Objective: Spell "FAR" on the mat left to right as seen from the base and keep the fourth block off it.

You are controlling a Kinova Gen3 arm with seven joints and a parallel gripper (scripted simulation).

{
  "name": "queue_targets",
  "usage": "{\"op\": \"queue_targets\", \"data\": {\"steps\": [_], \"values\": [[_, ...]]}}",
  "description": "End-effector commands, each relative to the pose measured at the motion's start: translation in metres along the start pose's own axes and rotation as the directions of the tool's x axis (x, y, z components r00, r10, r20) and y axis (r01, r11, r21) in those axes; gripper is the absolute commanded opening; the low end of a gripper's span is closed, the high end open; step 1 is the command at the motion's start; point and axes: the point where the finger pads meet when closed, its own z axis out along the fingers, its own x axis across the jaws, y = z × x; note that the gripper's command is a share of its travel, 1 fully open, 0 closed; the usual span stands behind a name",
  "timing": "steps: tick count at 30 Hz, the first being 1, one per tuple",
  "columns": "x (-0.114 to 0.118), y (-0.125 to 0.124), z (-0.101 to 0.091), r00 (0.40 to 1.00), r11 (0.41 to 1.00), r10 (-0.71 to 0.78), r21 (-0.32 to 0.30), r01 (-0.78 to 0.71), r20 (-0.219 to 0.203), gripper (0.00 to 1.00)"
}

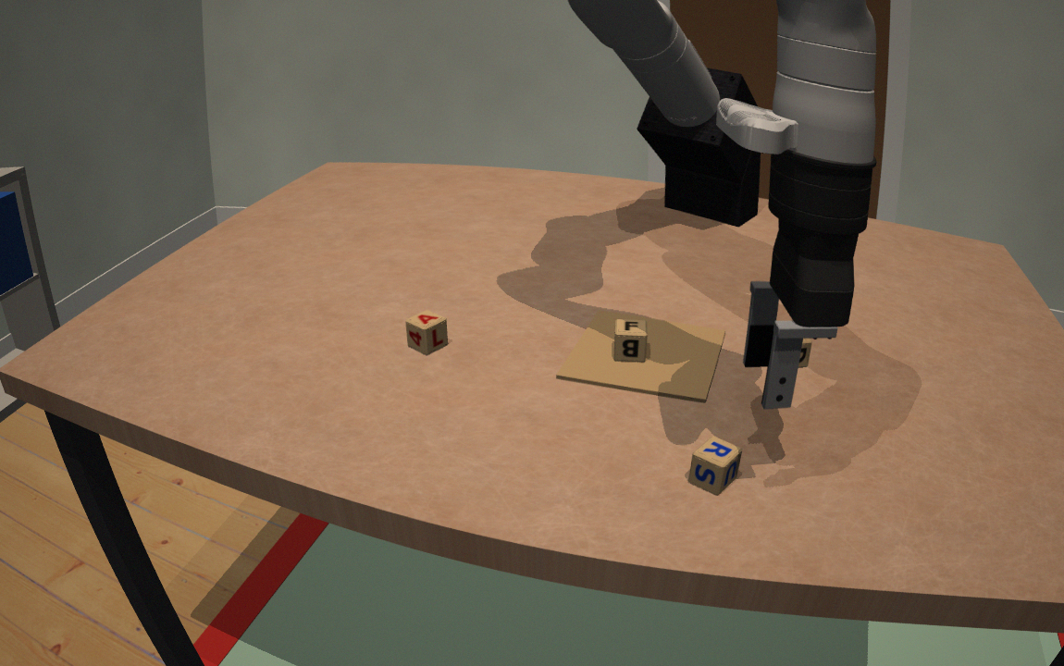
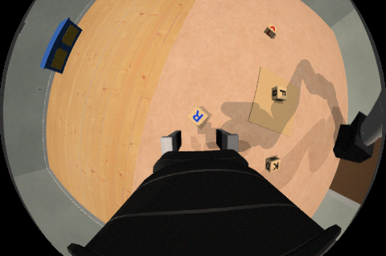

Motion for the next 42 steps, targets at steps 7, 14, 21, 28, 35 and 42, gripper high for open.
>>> {"op": "queue_targets", "data": {"steps": [7, 14, 21, 28, 35, 42], "values": [[0.0, 0.0, 0.0, 1.0, 1.0, 0.0, -0.001, 0.0, 0.001, 1.0], [0.0, 0.0, 0.0, 1.0, 1.0, 0.0, -0.001, 0.0, 0.001, 1.0], [0.0, 0.0, 0.0, 1.0, 1.0, 0.0, -0.001, 0.0, 0.001, 1.0], [0.0, 0.0, 0.0, 1.0, 1.0, 0.0, -0.001, 0.0, 0.001, 1.0], [0.0, 0.0, 0.0, 1.0, 1.0, 0.0, -0.001, 0.0, 0.001, 1.0], [0.01, -0.002, 0.001, 1.0, 1.0, -0.003, 0.007, 0.003, 0.005, 1.0]]}}
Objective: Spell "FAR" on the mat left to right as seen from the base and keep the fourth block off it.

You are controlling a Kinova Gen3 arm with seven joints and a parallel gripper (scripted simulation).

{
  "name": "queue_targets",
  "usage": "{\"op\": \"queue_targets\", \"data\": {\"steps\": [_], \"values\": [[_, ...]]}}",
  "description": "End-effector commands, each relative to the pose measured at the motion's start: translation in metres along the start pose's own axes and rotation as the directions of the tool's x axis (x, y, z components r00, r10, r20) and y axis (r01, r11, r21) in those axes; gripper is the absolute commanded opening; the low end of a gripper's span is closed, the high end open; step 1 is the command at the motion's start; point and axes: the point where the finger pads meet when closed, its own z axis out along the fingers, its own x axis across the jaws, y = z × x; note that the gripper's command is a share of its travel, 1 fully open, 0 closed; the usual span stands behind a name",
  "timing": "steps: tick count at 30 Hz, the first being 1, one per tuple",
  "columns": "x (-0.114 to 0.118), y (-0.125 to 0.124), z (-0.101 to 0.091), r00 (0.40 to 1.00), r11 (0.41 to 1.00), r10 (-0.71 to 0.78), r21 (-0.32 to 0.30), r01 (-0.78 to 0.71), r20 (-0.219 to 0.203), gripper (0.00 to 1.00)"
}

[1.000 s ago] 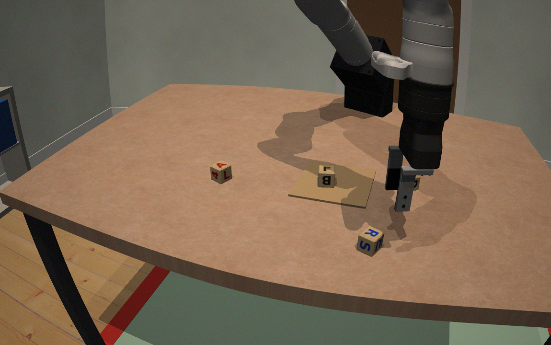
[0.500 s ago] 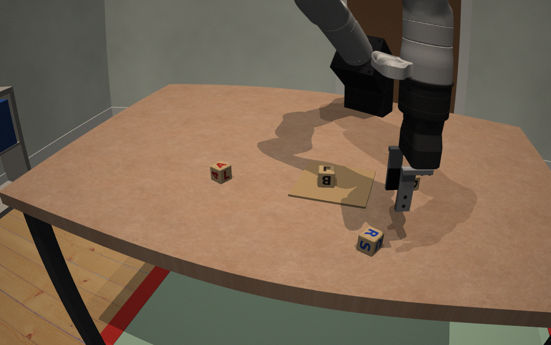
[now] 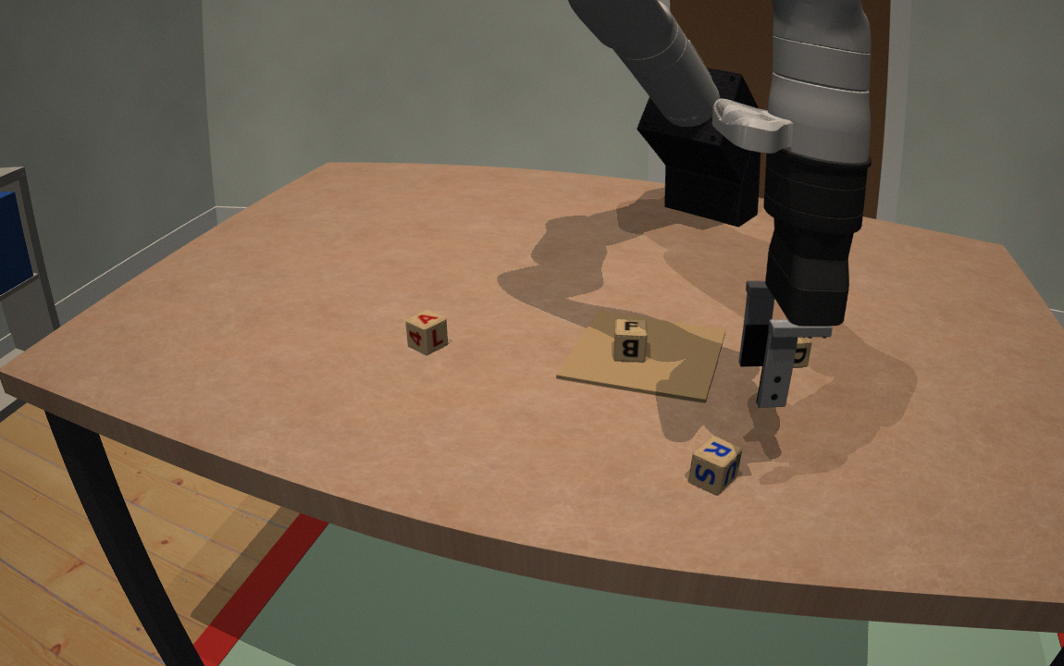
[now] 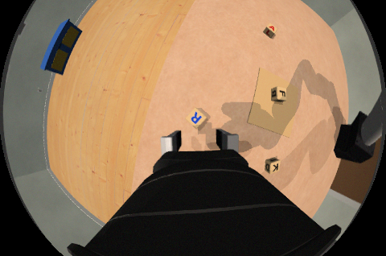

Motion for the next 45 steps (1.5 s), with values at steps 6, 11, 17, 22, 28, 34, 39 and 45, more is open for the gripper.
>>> {"op": "queue_targets", "data": {"steps": [6, 11, 17, 22, 28, 34, 39, 45], "values": [[0.055, -0.01, 0.001, 1.0, 1.0, -0.019, 0.021, 0.018, 0.014, 1.0], [0.116, -0.025, -0.002, 1.0, 1.0, -0.021, 0.019, 0.02, 0.016, 1.0], [0.161, -0.036, -0.006, 1.0, 1.0, -0.014, 0.007, 0.014, 0.005, 1.0], [0.189, -0.043, -0.009, 1.0, 1.0, -0.007, -0.005, 0.007, -0.007, 1.0], [0.191, -0.043, -0.009, 1.0, 1.0, -0.006, -0.006, 0.006, -0.008, 1.0], [0.191, -0.043, -0.009, 1.0, 1.0, -0.006, -0.006, 0.006, -0.008, 1.0], [0.191, -0.043, -0.009, 1.0, 1.0, -0.006, -0.006, 0.006, -0.008, 1.0], [0.191, -0.043, -0.009, 1.0, 1.0, -0.006, -0.006, 0.006, -0.008, 1.0]]}}
